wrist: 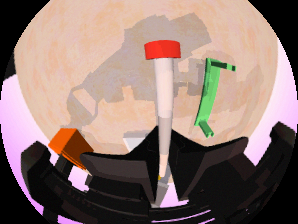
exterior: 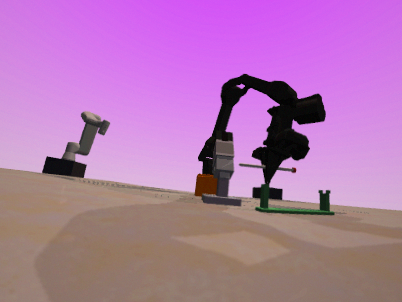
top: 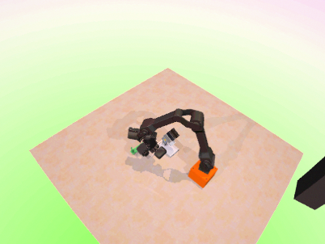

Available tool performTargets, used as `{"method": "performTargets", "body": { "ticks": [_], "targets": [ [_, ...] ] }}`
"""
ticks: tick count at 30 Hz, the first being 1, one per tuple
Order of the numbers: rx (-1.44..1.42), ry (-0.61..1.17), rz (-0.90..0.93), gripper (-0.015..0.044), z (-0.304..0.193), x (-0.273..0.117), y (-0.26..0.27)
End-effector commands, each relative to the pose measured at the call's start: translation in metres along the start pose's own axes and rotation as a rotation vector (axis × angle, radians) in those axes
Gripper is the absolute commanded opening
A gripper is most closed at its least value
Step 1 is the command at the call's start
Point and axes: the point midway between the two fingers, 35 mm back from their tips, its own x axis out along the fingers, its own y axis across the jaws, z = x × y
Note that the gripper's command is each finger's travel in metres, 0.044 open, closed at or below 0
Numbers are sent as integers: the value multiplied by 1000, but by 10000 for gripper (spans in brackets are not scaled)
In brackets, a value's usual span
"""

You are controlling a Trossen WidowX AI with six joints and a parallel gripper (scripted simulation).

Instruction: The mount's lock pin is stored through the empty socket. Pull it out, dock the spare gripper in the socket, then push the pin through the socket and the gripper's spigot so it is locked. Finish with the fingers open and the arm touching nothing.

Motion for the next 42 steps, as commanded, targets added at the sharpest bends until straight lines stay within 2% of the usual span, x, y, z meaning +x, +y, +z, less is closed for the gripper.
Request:
{"method": "performTargets", "body": {
  "ticks": [1, 42],
  "targets": [
    [-1, 0, 7, 0, 3, 14, 4],
    [1, -2, 6, 0, -23, 21, 4]
  ]
}}
